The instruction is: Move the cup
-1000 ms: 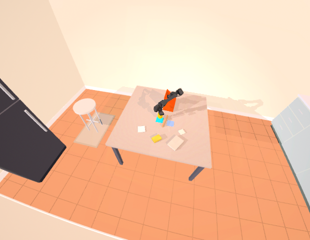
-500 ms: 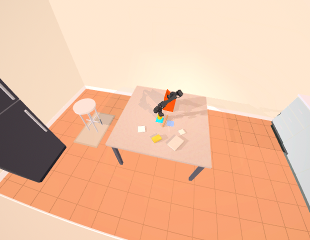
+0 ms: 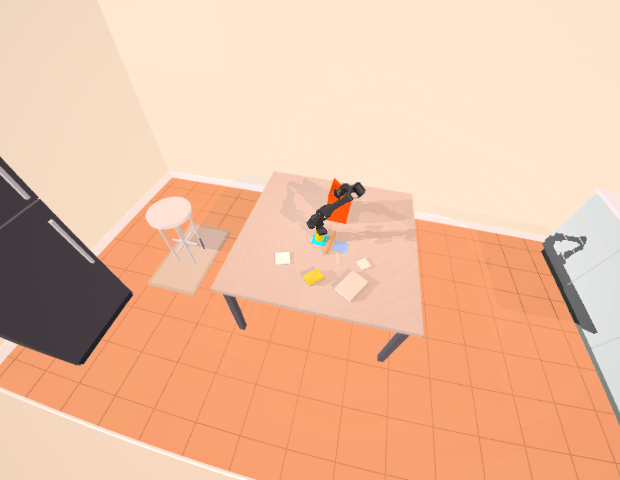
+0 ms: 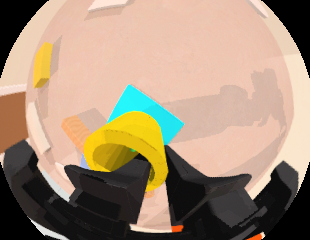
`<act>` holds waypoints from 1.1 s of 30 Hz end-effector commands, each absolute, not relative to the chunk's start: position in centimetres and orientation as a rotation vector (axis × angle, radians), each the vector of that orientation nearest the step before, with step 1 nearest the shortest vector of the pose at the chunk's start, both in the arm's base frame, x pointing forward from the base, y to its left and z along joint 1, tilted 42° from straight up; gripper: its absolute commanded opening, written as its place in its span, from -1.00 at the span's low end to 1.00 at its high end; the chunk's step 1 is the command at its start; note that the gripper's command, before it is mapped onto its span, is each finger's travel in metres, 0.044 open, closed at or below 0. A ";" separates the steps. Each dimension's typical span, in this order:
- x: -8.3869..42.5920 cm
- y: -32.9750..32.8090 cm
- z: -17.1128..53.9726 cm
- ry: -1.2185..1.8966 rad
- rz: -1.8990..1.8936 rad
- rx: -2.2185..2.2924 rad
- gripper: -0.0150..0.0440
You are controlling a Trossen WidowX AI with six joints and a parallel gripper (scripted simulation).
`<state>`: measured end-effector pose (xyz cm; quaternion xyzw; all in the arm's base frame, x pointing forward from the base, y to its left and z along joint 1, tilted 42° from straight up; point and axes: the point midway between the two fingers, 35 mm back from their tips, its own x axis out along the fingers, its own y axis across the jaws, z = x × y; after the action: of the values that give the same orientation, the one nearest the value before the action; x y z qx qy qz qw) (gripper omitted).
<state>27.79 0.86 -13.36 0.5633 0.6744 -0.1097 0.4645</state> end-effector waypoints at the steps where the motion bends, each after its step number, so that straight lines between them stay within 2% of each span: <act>1: 27.7 1.4 -13.8 1.660 -0.268 1.390 -0.49; 16: 27.7 1.2 -13.7 1.659 -0.269 1.384 -0.49; 22: 27.7 1.2 -13.7 1.659 -0.269 1.384 0.01; 33: 27.8 0.8 -13.3 1.659 -0.270 1.384 0.01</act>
<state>27.69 1.15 -13.57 0.5636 0.6759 -0.1101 0.4618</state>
